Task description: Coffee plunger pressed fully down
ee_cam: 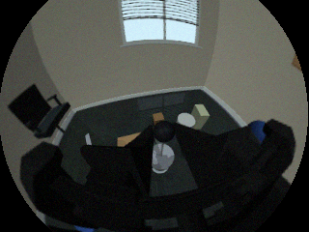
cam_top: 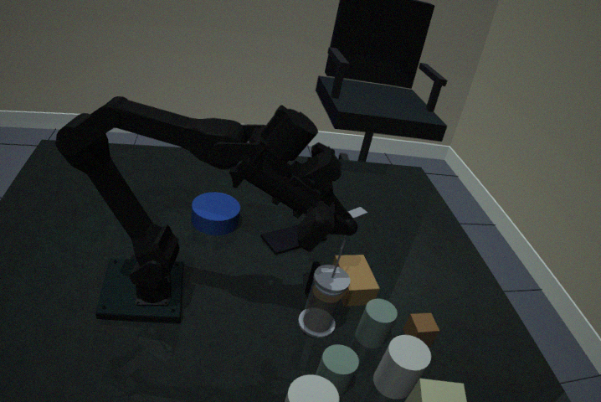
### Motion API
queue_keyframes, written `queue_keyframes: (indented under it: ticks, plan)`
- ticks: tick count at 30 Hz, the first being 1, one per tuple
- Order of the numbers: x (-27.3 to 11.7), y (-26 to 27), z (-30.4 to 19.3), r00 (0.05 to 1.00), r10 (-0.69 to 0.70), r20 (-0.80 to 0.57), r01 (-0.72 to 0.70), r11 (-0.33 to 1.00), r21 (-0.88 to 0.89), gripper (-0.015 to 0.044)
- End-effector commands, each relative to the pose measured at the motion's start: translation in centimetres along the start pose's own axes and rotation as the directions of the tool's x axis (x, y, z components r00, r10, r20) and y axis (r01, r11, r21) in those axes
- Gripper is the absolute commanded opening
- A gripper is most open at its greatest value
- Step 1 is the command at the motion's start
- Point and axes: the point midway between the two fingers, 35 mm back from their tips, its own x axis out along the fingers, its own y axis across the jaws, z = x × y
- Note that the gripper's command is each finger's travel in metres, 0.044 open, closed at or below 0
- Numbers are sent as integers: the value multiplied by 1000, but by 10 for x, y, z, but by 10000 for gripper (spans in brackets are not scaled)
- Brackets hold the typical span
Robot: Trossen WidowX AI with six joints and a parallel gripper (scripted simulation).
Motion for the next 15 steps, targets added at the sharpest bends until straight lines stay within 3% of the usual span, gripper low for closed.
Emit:
queue_keyframes:
  ticks: [1,15]
  plan:
    - [8,-1,-16,999,-3,-35,3,1000,8,113]
    - [21,0,-35,999,-3,-35,3,1000,8,113]
